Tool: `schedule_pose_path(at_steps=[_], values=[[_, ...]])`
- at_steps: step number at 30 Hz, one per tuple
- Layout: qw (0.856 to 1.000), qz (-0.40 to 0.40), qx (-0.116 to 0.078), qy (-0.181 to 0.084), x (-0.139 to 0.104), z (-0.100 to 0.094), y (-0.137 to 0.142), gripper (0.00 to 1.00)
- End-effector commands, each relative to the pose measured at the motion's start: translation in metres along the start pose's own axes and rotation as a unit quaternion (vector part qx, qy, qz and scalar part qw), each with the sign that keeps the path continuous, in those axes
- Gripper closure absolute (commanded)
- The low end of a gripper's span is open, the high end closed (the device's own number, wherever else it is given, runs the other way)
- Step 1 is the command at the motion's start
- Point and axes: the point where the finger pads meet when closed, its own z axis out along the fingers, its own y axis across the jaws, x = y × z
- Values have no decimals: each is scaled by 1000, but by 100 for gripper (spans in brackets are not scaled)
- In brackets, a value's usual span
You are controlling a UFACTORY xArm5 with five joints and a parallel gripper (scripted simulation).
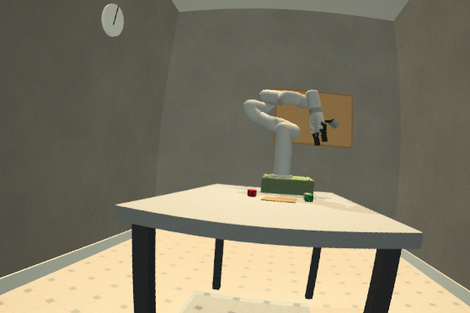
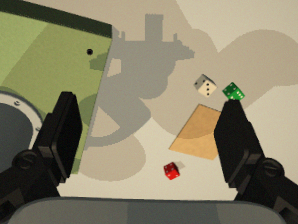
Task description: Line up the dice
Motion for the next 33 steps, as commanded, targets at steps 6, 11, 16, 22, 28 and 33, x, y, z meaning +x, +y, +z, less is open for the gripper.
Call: schedule_pose_path(at_steps=[6,11,16,22,28,33], values=[[998,38,6,-46,-65,16,77,0],[996,57,13,-62,-108,27,104,0],[994,77,23,-76,-160,38,124,0],[990,106,38,-89,-243,56,135,0],[987,121,48,-93,-293,67,131,0],[983,142,59,-95,-356,82,114,0]])
